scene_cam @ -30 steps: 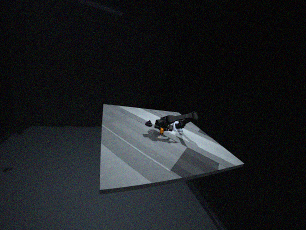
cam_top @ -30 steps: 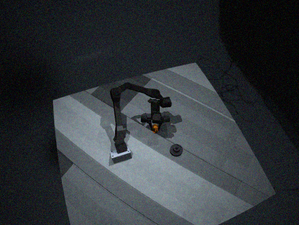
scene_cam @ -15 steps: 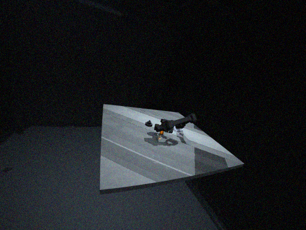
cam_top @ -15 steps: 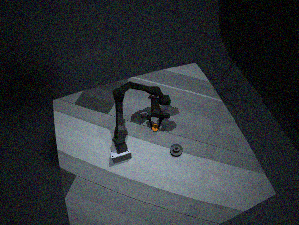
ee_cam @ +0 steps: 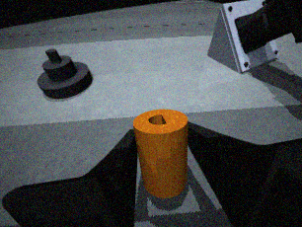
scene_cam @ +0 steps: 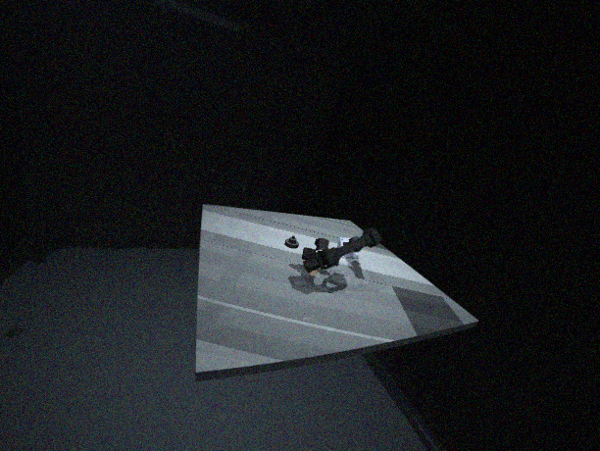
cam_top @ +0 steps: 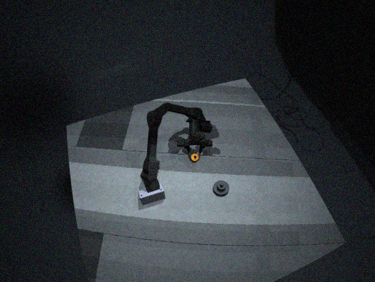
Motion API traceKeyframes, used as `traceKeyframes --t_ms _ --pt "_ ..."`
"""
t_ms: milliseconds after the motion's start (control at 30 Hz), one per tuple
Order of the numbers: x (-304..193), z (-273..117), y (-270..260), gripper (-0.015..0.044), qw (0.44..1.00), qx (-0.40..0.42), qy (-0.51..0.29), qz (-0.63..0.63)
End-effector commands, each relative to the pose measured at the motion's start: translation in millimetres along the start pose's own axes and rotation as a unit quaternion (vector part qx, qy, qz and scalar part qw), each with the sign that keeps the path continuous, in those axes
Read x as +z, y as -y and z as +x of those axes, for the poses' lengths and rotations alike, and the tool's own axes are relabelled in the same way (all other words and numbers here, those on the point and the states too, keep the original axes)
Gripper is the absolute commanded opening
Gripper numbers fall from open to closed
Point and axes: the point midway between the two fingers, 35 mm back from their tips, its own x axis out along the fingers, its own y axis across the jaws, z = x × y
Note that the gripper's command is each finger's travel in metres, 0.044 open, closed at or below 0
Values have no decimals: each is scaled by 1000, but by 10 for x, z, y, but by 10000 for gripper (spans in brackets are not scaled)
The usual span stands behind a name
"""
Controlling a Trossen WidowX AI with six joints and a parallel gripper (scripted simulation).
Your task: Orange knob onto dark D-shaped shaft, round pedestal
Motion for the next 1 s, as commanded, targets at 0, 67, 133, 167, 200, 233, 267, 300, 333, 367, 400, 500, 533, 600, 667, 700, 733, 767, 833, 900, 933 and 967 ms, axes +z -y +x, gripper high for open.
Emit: traceKeyframes --t_ms 0,67,133,167,200,233,267,300,333,367,400,500,533,600,667,700,733,767,833,900,933,967 --pt "-21 -37 -1 181 1000 2 17 1" --pt "-26 -53 1 181 1000 5 17 1" --pt "-30 -67 2 181 1000 7 16 1" --pt "-32 -73 3 181 1000 8 15 1" --pt "-31 -71 3 181 1000 8 15 1" --pt "-30 -67 2 181 1000 7 16 1" --pt "-29 -66 2 181 1000 7 16 1" --pt "-30 -67 2 181 1000 7 16 1" --pt "-31 -71 3 181 1000 8 15 1" --pt "-33 -76 3 181 1000 9 15 1" --pt "-33 -62 4 207 1000 6 15 -1" --pt "-33 -62 4 260 1000 6 15 -1" --pt "-33 -62 4 260 1000 6 15 -1" --pt "-33 -62 4 260 1000 6 15 -1" --pt "-33 -62 4 260 1000 6 15 -1" --pt "-33 -62 4 260 1000 6 15 -1" --pt "-33 -62 4 260 1000 6 15 -1" --pt "-33 -62 4 260 1000 6 15 -1" --pt "-33 -62 4 260 1000 6 15 -1" --pt "-33 -62 4 260 1000 6 15 -1" --pt "-33 -62 4 260 1000 6 15 -1" --pt "-33 -62 4 260 1000 6 15 -1"
